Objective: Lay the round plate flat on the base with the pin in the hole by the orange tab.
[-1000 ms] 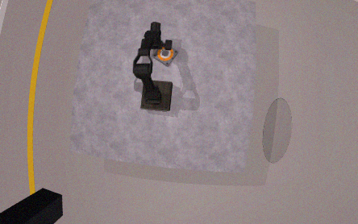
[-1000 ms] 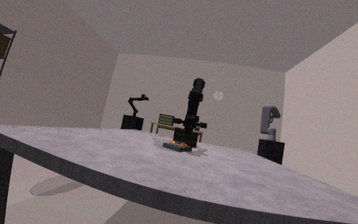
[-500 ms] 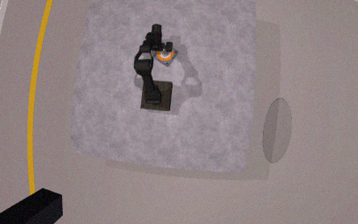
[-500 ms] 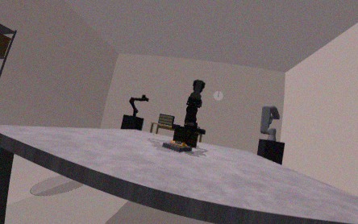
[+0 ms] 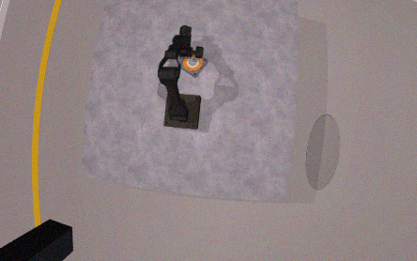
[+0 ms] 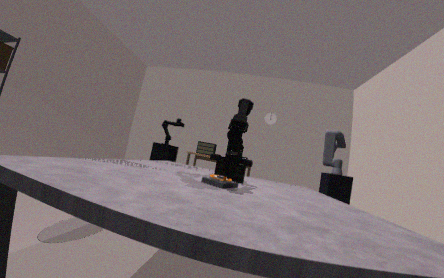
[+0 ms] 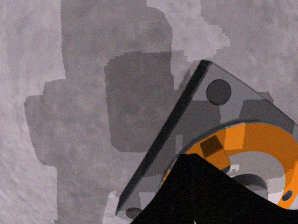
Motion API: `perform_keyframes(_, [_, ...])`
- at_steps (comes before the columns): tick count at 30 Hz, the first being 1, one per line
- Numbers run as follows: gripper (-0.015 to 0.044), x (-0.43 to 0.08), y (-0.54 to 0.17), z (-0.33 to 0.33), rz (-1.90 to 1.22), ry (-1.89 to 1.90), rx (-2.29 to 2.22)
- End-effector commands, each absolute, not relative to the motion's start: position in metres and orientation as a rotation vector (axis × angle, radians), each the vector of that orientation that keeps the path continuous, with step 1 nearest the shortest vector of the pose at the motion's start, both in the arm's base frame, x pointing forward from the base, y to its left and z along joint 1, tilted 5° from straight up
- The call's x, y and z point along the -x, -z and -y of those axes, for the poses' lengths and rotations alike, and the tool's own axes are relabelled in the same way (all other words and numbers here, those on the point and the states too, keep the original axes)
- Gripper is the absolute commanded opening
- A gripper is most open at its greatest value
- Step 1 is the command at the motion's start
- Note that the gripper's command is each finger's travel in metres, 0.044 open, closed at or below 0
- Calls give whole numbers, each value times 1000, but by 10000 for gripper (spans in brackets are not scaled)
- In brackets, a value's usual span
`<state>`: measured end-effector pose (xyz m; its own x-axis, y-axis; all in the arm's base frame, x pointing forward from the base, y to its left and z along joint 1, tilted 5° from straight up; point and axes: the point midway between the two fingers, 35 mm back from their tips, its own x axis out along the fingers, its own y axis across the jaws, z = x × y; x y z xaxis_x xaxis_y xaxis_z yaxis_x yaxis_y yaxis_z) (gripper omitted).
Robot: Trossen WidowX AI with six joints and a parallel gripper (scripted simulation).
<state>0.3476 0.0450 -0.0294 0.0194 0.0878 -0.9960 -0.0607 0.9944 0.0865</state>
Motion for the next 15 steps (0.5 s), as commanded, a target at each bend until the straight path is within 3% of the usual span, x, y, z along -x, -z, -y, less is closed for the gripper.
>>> perform_keyframes(1, [0,-354,29,-39,-1542,-111,-17])
perform_keyframes(15, [0,-361,30,-25,-1542,-110,-16])
